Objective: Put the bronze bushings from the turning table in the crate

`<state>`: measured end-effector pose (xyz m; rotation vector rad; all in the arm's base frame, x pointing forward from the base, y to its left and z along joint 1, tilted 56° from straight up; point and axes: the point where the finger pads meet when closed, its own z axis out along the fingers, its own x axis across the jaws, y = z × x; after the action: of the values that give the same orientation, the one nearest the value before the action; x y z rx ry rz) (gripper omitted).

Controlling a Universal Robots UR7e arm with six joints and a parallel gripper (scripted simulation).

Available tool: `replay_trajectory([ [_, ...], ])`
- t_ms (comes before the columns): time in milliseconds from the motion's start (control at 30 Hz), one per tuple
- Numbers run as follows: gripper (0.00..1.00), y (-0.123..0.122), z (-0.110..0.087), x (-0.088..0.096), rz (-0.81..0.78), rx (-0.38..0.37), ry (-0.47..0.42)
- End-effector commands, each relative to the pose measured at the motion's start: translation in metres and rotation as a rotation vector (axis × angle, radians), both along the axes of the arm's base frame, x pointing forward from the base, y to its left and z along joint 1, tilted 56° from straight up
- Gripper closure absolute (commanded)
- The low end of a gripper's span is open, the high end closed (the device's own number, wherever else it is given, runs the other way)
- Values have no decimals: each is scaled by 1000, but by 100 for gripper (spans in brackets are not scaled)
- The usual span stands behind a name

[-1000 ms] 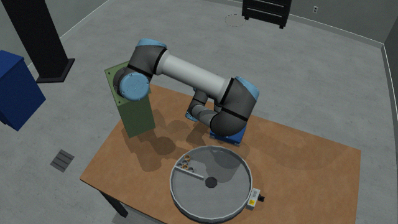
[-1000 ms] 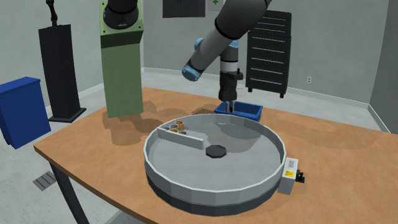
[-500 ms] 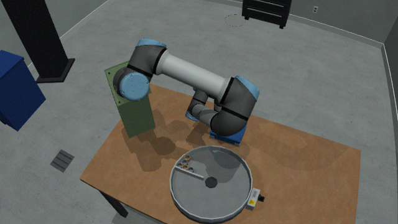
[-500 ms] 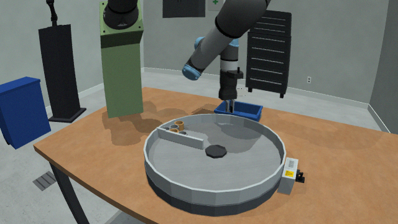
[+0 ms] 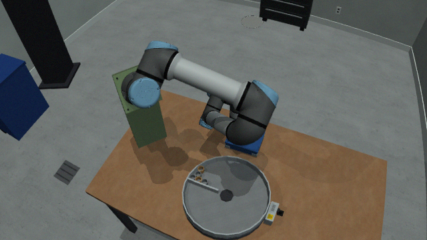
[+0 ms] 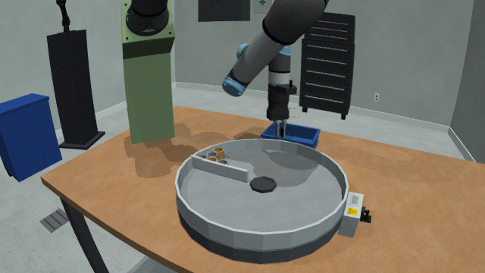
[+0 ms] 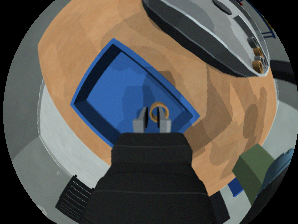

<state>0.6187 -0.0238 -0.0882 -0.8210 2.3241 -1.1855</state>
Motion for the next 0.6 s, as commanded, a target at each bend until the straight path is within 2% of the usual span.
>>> replay_trajectory([
  [0, 58, 1, 1, -1, 1, 0, -1],
  [567, 58, 5, 4, -4, 1, 0, -1],
])
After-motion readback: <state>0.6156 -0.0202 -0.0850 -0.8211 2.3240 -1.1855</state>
